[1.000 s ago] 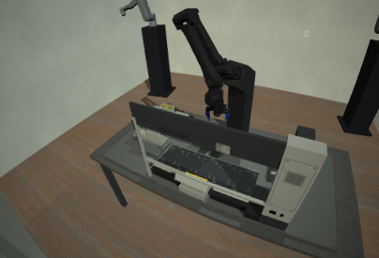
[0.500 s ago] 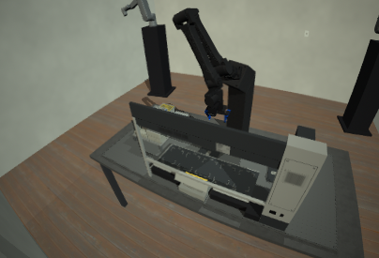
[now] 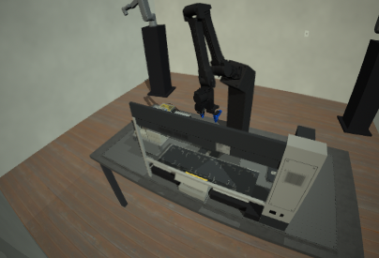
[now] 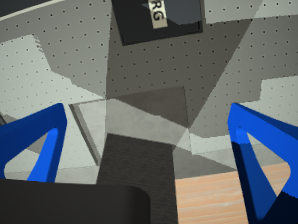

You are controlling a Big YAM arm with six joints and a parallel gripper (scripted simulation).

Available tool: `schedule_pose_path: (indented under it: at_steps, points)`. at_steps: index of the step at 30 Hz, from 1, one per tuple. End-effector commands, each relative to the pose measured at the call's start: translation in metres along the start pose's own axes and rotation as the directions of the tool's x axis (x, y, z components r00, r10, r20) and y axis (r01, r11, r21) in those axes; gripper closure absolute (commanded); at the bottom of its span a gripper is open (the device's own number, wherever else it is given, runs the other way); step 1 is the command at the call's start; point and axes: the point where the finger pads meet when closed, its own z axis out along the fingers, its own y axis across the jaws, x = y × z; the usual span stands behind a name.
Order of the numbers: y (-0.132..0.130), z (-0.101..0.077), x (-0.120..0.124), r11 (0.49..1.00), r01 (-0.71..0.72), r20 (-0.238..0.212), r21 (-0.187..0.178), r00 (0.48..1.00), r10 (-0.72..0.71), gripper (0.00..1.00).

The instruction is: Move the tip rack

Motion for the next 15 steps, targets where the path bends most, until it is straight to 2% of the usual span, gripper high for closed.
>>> schedule_pose_path:
  at_steps: [1, 4, 9, 12, 15]
  points:
    - [-0.019, -0.002, -0.007, 0.996, -0.086, 0.005, 0.024, 0.996, 0.086, 0.0]
    - [-0.023, 0.0, -0.005, 0.994, -0.105, -0.008, 0.024, 0.994, 0.105, 0.0]
    - [-0.049, -0.003, -0.017, 0.979, -0.203, 0.012, 0.025, 0.979, 0.203, 0.0]
    - [-0.062, 0.0, -0.016, 0.965, -0.262, -0.01, 0.026, 0.965, 0.262, 0.0]
    - [-0.077, 0.0, -0.019, 0.947, -0.32, -0.012, 0.026, 0.947, 0.32, 0.0]
